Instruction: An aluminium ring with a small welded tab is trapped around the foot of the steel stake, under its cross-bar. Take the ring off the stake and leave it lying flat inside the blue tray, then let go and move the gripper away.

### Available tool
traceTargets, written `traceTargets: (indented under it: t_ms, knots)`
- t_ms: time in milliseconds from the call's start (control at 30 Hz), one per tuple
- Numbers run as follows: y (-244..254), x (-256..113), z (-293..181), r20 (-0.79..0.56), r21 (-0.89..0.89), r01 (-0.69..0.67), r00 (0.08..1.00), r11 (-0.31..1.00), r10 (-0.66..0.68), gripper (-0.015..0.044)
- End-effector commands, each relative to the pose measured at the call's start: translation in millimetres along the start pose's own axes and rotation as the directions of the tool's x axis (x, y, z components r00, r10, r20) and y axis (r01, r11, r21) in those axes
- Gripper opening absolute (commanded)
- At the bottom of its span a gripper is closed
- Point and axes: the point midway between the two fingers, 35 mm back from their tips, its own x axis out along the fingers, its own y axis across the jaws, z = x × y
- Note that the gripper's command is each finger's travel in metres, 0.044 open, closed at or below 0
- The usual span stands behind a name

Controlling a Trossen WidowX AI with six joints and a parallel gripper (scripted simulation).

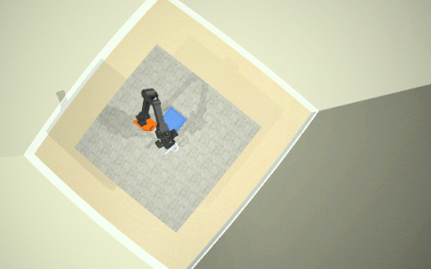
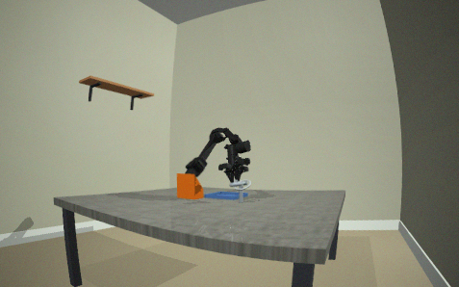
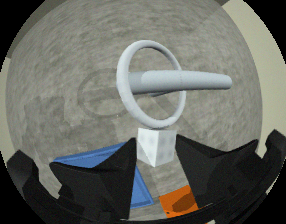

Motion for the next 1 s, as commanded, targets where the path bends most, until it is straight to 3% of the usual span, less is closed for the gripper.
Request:
traceTargets:
  t_ms: [0, 967]
  knots:
    - [-5.8, 0.6, -0.5, -0.007, 0.007, -0.041, 0.999, 0.999, 0.041, 0.0000]
    - [-31.5, 7.1, -0.2, -0.013, 0.039, -0.204, 0.979, 0.978, 0.205, 0.0000]
